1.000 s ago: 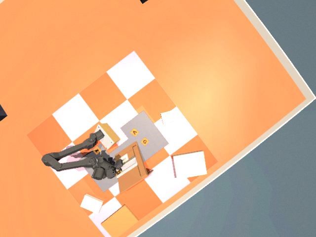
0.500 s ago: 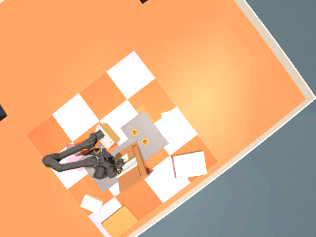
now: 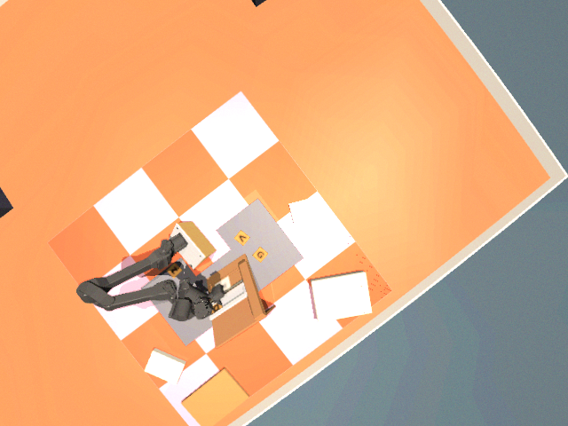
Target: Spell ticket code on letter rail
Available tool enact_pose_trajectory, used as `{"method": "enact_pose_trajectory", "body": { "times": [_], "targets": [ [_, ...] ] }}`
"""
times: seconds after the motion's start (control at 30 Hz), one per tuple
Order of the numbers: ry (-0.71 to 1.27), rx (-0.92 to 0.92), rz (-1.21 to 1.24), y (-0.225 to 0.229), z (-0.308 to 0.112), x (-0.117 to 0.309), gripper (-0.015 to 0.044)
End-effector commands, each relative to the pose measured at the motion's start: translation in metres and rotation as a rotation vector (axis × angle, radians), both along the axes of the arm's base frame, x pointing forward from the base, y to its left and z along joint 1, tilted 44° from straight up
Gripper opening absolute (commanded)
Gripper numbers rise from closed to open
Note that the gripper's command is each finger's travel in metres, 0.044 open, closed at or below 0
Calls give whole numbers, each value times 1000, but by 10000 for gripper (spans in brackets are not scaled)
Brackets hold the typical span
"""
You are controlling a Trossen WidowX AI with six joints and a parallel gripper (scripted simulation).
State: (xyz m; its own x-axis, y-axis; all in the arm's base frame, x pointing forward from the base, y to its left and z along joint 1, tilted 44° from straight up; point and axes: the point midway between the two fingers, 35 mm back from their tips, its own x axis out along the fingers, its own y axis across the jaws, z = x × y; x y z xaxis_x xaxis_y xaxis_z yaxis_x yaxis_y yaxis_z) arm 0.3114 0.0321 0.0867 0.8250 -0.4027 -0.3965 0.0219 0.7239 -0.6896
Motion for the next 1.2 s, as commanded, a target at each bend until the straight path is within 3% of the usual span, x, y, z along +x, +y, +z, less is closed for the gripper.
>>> {"method": "enact_pose_trajectory", "body": {
  "times": [0.0, 1.17],
  "targets": [
    [-2, 2, -3, 1, -1, 0, 0],
    [-2, 3, -3, 14, -14, 1, 0]
  ]
}}
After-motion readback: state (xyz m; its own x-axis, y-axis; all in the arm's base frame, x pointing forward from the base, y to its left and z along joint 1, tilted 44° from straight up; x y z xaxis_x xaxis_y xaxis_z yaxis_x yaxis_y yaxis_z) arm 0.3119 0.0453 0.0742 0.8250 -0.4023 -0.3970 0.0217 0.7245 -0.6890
